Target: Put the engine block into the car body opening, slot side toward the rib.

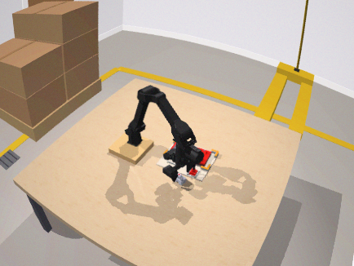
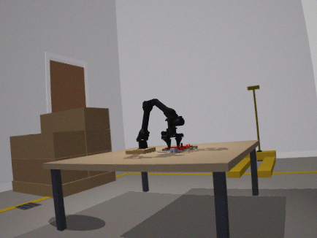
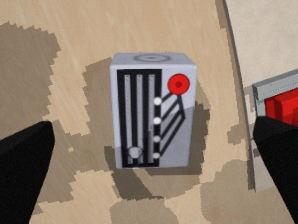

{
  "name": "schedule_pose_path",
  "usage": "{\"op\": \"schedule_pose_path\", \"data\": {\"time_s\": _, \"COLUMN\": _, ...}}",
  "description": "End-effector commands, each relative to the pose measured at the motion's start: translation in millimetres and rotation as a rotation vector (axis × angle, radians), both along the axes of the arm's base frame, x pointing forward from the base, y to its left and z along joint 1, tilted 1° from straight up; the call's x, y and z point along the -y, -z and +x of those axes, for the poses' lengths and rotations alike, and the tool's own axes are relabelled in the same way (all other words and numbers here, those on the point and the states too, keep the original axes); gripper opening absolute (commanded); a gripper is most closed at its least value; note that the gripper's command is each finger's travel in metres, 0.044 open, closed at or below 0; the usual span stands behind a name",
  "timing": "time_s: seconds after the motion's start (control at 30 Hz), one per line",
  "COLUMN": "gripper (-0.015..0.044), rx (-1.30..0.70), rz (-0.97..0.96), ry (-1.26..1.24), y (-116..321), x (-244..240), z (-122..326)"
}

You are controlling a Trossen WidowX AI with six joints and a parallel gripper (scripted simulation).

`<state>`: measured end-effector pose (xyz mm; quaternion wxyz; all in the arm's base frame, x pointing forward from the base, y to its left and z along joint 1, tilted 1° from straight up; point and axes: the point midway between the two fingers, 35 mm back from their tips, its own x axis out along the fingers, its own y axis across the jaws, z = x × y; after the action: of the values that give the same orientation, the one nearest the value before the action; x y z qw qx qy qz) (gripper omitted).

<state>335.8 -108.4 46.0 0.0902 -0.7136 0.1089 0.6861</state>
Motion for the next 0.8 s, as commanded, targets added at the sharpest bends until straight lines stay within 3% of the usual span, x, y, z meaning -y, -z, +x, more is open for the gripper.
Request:
{"op": "schedule_pose_path", "data": {"time_s": 0.0, "gripper": 0.0440, "rx": -0.007, "rz": -0.003, "ry": 0.004, "y": 8.1, "x": 0.6, "z": -1.7}}
{"op": "schedule_pose_path", "data": {"time_s": 0.17, "gripper": 0.0440, "rx": -0.007, "rz": -0.003, "ry": 0.004, "y": 13.5, "x": 0.8, "z": -1.7}}
{"op": "schedule_pose_path", "data": {"time_s": 0.53, "gripper": 0.0151, "rx": -0.007, "rz": -0.003, "ry": 0.004, "y": 13.5, "x": 0.8, "z": -1.7}}
{"op": "schedule_pose_path", "data": {"time_s": 0.77, "gripper": 0.0105, "rx": -0.007, "rz": -0.003, "ry": 0.004, "y": 13.5, "x": 0.8, "z": -1.7}}
